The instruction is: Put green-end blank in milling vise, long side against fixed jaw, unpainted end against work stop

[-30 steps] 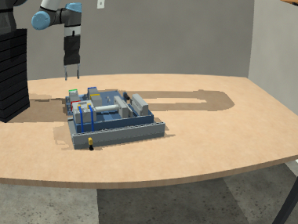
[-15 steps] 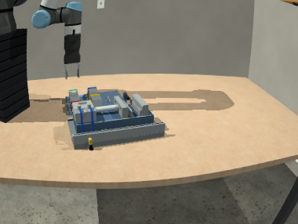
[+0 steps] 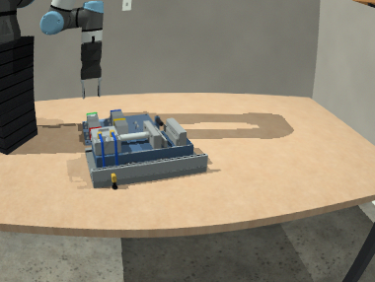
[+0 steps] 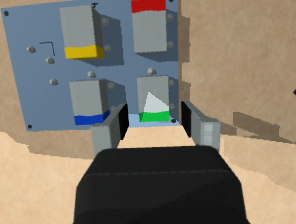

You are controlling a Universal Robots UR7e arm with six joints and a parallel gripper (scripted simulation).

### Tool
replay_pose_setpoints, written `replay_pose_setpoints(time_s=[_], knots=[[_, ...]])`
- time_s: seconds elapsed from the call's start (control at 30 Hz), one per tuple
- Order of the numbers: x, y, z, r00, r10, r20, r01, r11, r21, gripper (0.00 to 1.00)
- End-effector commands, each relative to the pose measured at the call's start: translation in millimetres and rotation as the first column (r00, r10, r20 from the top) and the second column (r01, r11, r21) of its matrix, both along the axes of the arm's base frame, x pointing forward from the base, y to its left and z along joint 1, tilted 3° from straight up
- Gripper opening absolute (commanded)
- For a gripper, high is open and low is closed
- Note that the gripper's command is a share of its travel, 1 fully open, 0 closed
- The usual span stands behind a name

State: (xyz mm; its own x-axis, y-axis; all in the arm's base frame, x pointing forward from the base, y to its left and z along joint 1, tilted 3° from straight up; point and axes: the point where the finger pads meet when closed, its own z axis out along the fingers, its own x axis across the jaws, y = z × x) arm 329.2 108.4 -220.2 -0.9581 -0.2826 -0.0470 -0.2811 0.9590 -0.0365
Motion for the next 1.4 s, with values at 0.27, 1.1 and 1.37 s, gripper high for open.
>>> replay_pose_setpoints(time_s=[0.27, 1.1, 1.37], knots=[[0.8, 0, 2.6, 1.000, 0.000, 0.001, 0.000, 1.000, 0.000, 1.00], [1.8, -1, -8.3, 1.000, 0.000, 0.001, 0.000, 1.000, 0.000, 1.00], [2.9, -1, -26.2, 1.000, 0.000, 0.001, 0.000, 1.000, 0.000, 1.00]])
